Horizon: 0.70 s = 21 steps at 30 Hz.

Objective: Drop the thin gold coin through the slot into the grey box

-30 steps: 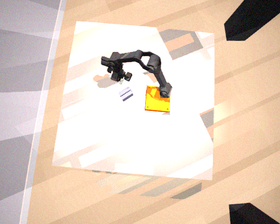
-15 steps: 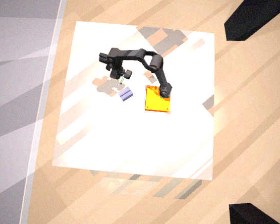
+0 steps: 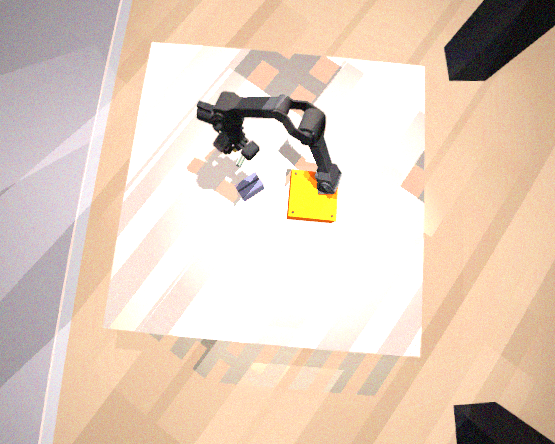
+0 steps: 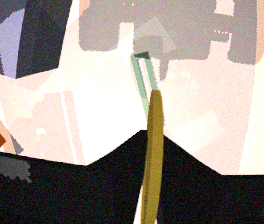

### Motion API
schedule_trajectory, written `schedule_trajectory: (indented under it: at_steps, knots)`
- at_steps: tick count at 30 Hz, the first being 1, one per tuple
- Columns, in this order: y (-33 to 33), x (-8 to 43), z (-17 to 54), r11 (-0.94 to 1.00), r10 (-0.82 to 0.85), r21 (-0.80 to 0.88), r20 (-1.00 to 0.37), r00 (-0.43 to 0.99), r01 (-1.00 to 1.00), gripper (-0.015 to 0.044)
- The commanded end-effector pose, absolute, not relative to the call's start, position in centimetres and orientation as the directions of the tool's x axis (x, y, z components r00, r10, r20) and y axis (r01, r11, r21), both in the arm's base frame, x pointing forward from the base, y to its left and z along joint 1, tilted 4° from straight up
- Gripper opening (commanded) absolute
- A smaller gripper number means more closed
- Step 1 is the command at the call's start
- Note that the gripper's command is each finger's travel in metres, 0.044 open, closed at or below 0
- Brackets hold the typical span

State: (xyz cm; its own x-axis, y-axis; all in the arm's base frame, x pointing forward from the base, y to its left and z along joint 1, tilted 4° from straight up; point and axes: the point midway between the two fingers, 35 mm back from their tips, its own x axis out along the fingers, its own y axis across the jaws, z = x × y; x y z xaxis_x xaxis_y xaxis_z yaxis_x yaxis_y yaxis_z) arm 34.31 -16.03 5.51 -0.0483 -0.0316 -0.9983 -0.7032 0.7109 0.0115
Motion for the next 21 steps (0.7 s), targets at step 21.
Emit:
schedule_trajectory:
  at_steps: [21]
  knots:
    - [-13.3,34.1,5.7,0.853,-0.034,-0.005,-0.998,-0.045,-0.522,0.0000]
